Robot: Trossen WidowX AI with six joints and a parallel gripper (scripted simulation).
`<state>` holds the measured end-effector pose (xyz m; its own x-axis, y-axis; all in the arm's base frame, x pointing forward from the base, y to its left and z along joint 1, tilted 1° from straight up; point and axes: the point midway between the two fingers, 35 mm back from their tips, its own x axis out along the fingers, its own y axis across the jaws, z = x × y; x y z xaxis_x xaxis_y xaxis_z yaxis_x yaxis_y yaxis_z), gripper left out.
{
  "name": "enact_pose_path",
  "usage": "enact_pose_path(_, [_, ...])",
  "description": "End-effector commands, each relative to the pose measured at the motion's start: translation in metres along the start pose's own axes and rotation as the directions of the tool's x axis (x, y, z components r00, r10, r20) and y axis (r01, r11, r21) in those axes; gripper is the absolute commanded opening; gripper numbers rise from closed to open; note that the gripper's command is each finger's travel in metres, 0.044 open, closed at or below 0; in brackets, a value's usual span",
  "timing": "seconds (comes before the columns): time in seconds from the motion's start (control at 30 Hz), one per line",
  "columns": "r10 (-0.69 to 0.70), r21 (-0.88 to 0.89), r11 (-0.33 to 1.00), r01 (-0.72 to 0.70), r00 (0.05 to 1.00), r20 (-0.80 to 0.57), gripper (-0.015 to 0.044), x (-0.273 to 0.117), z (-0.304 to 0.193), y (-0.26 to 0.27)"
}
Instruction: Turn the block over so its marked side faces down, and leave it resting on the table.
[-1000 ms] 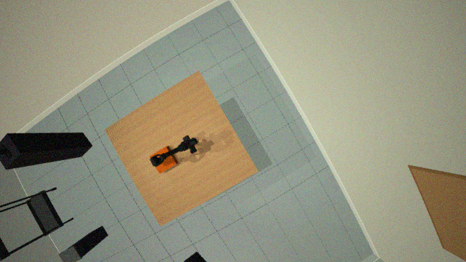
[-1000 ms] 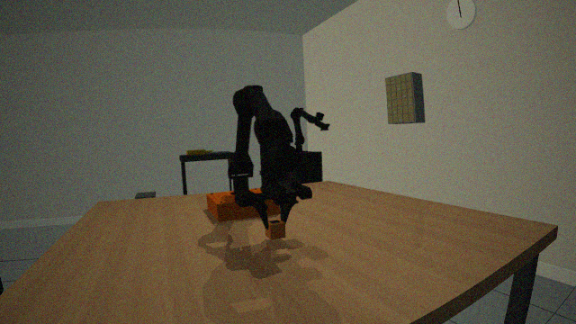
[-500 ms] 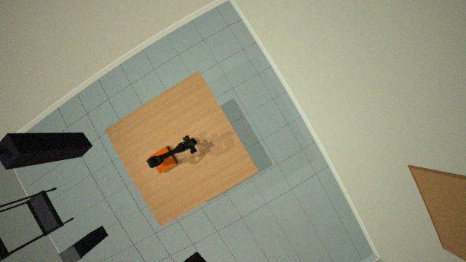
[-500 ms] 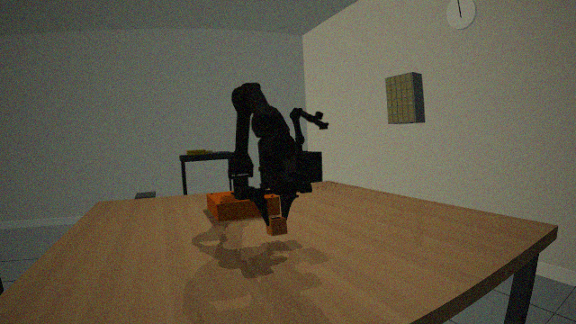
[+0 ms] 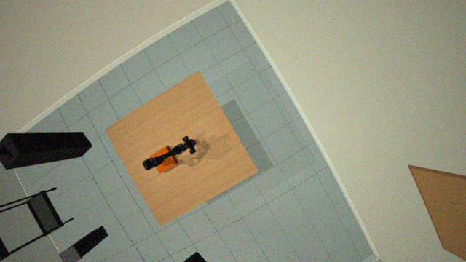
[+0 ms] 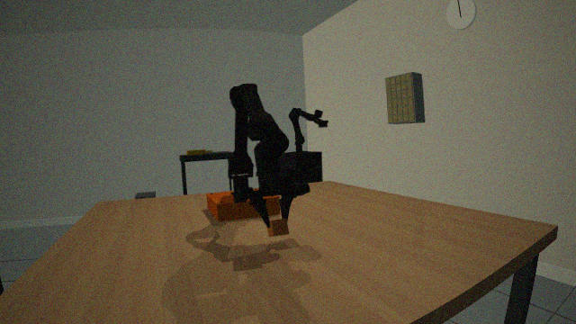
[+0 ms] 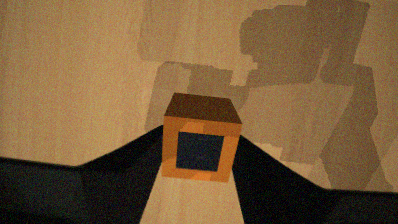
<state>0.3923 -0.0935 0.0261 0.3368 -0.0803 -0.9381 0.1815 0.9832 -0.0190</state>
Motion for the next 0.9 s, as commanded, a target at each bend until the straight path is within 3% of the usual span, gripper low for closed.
enact_pose_path(0.0, [0.005,-0.005,1.000,-0.005,0.998,0.059,0.0000,-0.001,-0.002,0.001])
enact_pose_path(0.43, [0.005,-0.007,1.000,-0.003,0.980,0.197,0.0000,-0.004,-0.007,0.001])
enact_pose_path(0.87, [0.006,-0.004,1.000,-0.005,0.926,0.377,0.0000,0.023,-0.004,0.000])
